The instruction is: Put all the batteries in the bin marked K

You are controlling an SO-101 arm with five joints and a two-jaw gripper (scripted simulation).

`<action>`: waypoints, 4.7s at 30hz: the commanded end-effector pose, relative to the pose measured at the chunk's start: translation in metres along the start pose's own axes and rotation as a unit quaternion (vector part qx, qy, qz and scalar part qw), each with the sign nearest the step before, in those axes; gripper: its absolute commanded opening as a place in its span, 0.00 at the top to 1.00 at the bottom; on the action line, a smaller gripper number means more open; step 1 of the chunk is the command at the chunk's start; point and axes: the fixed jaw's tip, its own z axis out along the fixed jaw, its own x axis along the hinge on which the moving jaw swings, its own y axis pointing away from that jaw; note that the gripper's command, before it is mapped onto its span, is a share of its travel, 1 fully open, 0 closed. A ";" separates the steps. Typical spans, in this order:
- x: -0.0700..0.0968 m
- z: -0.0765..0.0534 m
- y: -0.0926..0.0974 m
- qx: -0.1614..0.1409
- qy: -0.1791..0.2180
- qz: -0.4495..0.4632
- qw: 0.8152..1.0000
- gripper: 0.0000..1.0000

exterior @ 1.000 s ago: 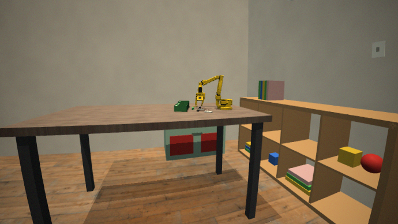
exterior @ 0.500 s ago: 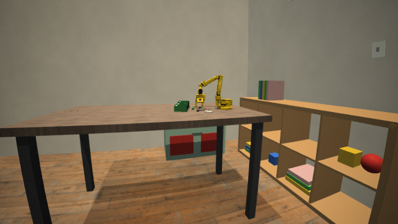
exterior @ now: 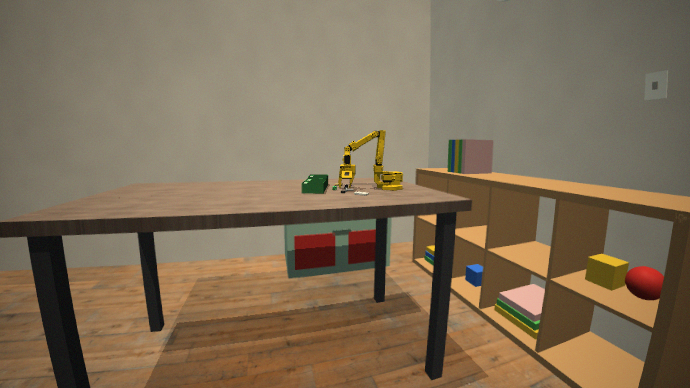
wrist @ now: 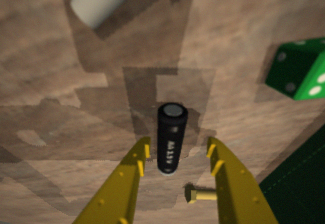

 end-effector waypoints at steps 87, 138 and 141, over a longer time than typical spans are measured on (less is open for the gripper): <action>0.001 -0.019 -0.006 0.007 -0.001 0.001 1.000 1.00; -0.024 -0.063 -0.036 0.015 -0.005 0.154 0.988 1.00; -0.024 -0.063 -0.036 0.015 -0.005 0.155 0.988 1.00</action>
